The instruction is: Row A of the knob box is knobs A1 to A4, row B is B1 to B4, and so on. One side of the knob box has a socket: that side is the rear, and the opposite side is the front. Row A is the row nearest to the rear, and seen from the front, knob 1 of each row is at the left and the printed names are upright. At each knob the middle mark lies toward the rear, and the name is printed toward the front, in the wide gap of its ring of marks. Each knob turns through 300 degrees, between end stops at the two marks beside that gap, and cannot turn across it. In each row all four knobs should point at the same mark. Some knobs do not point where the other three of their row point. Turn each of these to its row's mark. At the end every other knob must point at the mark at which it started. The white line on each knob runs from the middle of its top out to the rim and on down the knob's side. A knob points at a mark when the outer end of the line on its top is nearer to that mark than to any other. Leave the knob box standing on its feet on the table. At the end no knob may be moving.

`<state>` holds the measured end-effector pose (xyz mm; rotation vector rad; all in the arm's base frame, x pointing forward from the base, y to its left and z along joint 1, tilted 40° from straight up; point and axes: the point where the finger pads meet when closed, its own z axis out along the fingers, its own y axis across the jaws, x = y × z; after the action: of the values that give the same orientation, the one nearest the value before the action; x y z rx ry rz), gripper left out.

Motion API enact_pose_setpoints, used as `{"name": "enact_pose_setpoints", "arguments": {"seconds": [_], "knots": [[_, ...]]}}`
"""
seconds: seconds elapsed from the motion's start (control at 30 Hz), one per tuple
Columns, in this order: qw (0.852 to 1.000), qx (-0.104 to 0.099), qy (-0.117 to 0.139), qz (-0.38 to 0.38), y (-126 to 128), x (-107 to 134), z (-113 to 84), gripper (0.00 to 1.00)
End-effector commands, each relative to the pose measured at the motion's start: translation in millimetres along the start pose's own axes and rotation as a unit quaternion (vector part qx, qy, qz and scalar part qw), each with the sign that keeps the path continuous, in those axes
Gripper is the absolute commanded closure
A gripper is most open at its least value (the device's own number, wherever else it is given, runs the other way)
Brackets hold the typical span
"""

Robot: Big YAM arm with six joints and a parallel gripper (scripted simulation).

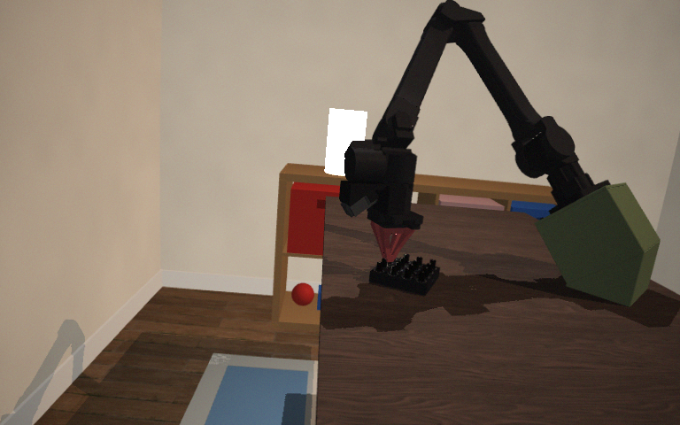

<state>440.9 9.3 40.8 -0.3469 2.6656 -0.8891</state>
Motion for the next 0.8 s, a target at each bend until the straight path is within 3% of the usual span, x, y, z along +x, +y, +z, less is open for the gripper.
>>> {"name": "enact_pose_setpoints", "arguments": {"seconds": [0.0, 0.37, 0.77], "knots": [[0.998, -0.001, -0.008, -0.056, -9.6, -17.0, 2.7, 0.92], [0.986, 0.000, -0.008, -0.165, -9.5, -16.9, 2.7, 0.92], [0.962, 0.000, -0.008, -0.274, -9.4, -16.8, 2.8, 0.92]]}}
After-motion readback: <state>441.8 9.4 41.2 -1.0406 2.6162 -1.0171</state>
